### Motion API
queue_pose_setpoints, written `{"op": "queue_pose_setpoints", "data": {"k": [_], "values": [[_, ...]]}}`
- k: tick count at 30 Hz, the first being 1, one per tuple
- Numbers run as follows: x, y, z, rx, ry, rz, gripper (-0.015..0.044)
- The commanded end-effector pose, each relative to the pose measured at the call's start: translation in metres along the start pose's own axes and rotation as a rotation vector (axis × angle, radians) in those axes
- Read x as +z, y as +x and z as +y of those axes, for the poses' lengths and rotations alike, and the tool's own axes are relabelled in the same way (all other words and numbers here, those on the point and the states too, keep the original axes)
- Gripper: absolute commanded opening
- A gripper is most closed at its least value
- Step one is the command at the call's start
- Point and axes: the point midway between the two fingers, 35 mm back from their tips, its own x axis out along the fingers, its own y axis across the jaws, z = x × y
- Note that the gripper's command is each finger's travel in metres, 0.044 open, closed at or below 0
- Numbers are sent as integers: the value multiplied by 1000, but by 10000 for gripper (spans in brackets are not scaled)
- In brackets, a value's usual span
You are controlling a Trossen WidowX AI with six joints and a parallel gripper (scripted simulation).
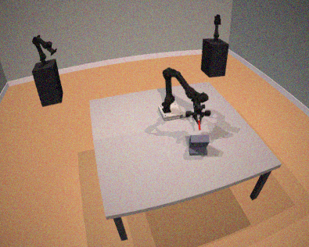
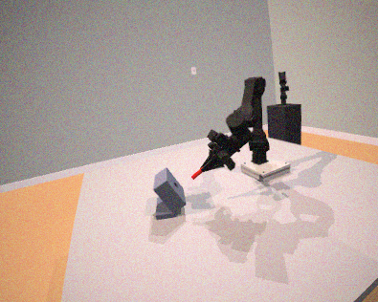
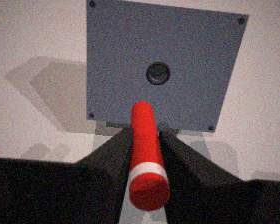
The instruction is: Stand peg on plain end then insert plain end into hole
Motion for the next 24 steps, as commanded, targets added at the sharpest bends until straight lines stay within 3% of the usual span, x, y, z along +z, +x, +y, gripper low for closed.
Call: {"op": "queue_pose_setpoints", "data": {"k": [1,24], "values": [[-2,8,-3,-14,-13,-10,0],[5,31,-11,-36,-9,-81,0]]}}
